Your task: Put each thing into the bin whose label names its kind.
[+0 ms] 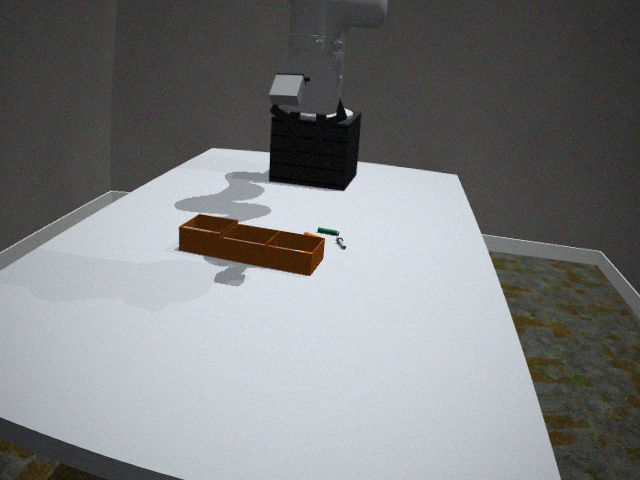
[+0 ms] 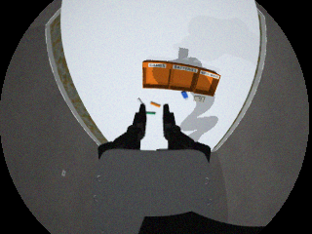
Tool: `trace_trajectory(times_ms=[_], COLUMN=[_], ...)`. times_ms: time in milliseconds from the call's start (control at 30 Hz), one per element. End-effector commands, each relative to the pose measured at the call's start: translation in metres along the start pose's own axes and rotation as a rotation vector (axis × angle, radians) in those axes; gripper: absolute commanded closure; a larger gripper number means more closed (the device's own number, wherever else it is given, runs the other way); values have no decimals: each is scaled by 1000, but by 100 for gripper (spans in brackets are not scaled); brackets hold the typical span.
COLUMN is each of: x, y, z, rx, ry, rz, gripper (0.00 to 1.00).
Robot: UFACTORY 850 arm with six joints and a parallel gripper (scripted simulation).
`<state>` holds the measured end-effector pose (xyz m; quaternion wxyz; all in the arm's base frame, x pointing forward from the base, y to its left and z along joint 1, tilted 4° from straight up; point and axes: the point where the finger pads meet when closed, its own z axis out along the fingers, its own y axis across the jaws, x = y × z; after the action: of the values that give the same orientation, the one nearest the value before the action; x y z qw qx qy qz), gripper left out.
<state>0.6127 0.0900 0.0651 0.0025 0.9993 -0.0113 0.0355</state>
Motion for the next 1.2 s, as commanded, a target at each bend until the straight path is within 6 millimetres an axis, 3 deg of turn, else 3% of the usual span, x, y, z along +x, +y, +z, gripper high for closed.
trace_trajectory(times_ms=[0,233,300,633,1167], x=[-19,-56,-56,-109,-108], y=[-11,-32,-32,-62,-62], z=[21,62,62,118,118], rx=[3,1,1,3,3], ry=[1,0,0,1,1], rz=[-157,-423,-423,-463,-463], gripper=[71,71,71,71,71])
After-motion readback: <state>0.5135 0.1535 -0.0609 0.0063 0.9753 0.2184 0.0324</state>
